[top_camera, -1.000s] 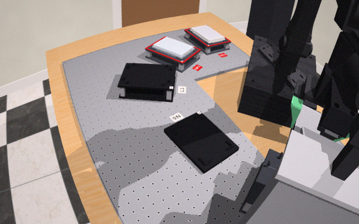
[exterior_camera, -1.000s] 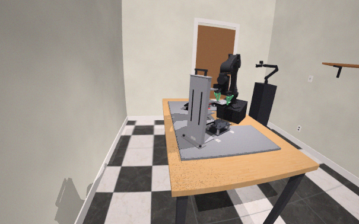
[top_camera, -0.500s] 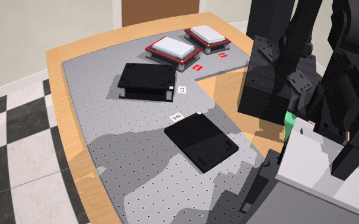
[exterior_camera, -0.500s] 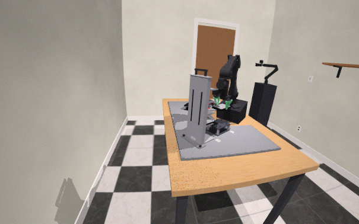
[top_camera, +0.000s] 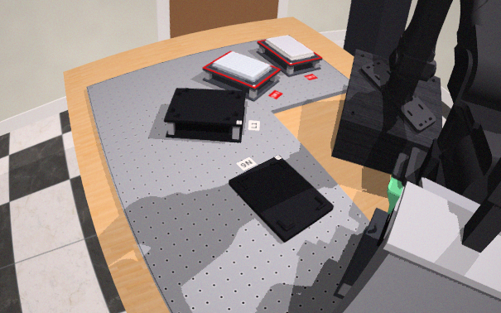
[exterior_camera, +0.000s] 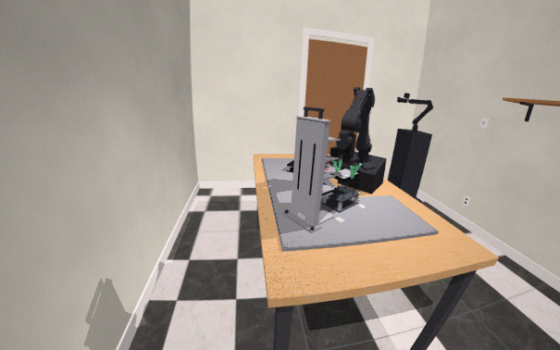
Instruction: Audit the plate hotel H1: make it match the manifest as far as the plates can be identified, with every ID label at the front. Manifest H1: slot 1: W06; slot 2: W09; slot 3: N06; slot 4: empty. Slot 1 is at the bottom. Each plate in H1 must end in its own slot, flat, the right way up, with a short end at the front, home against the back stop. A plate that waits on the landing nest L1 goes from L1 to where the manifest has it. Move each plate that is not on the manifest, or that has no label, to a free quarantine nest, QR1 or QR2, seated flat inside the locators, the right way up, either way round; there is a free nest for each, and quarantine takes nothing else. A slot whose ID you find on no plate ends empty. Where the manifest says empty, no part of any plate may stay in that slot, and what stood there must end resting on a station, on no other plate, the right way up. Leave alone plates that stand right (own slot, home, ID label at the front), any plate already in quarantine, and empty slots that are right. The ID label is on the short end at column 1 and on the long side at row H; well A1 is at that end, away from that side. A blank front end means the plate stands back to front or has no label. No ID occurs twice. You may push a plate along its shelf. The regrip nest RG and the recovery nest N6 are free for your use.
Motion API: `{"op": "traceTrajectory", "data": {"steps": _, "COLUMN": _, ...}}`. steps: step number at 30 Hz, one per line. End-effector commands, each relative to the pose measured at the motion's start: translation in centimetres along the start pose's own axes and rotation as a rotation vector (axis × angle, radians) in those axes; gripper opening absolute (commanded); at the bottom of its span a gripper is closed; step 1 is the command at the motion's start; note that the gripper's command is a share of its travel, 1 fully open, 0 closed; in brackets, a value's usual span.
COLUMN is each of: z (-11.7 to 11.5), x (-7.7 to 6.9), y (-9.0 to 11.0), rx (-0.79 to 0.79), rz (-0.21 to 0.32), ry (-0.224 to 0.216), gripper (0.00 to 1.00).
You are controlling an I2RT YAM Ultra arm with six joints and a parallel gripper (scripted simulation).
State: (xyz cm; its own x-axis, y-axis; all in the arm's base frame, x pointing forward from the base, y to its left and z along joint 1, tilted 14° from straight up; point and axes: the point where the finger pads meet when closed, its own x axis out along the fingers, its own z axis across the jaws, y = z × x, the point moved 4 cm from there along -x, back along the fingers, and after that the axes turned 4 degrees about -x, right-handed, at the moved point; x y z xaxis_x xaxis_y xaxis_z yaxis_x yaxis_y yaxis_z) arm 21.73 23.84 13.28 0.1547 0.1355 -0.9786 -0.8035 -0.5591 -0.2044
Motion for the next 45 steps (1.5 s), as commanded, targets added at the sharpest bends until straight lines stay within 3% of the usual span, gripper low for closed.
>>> {"op": "traceTrajectory", "data": {"steps": 1, "z": -0.2, "x": 1.0, "y": -0.4, "rx": 0.003, "rz": -0.019, "ry": 0.003, "gripper": 0.86}}
{"op": "traceTrajectory", "data": {"steps": 7, "z": -0.1, "x": 2.5, "y": -0.4, "rx": 0.000, "rz": -0.019, "ry": 0.002, "gripper": 0.86}}
{"op": "traceTrajectory", "data": {"steps": 9, "z": 0.2, "x": 0.3, "y": -2.0, "rx": 0.002, "rz": -0.096, "ry": -0.015, "gripper": 0.86}}
{"op": "traceTrajectory", "data": {"steps": 19, "z": 0.2, "x": 0.3, "y": -1.9, "rx": 0.002, "rz": -0.096, "ry": -0.015, "gripper": 0.86}}
{"op": "traceTrajectory", "data": {"steps": 27, "z": -0.1, "x": 1.4, "y": -0.5, "rx": 0.001, "rz": -0.054, "ry": -0.006, "gripper": 0.86}}
{"op": "traceTrajectory", "data": {"steps": 35, "z": -0.2, "x": 1.4, "y": 0.0, "rx": 0.000, "rz": -0.040, "ry": -0.003, "gripper": 0.86}}
{"op": "traceTrajectory", "data": {"steps": 37, "z": 0.0, "x": 1.2, "y": -0.7, "rx": 0.001, "rz": -0.065, "ry": -0.009, "gripper": 0.86}}
{"op": "traceTrajectory", "data": {"steps": 45, "z": -0.1, "x": 2.7, "y": -0.5, "rx": 0.001, "rz": -0.037, "ry": -0.002, "gripper": 0.86}}
